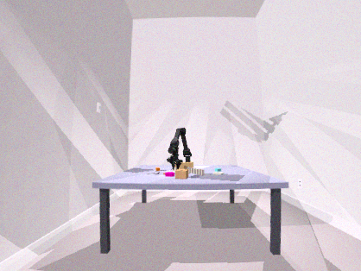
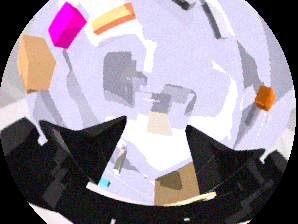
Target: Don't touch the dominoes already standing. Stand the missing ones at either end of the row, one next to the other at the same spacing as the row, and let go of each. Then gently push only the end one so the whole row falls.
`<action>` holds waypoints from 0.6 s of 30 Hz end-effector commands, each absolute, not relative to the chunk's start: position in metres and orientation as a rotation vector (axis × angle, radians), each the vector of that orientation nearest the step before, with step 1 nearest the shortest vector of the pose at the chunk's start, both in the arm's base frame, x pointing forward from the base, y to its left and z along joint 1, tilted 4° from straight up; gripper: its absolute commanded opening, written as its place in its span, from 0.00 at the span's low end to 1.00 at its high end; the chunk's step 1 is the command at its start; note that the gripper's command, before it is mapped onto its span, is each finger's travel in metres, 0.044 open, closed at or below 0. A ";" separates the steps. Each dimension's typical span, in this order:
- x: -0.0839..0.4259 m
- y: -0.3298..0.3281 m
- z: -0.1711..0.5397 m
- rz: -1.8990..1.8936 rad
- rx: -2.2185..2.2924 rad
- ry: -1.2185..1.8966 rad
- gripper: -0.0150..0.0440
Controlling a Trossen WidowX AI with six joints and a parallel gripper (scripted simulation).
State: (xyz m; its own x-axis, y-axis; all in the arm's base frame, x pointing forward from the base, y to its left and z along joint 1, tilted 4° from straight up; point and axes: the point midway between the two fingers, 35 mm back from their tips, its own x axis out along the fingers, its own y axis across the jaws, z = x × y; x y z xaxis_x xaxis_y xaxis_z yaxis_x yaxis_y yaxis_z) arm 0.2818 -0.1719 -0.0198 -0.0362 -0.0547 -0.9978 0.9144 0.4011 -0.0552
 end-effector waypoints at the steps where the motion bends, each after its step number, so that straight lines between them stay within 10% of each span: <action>1: 0.280 -0.172 -0.022 -0.954 0.840 1.382 0.73; 8: 0.280 -0.172 -0.022 -0.954 0.840 1.382 0.44; 18: 0.281 -0.172 -0.020 -0.953 0.839 1.382 0.44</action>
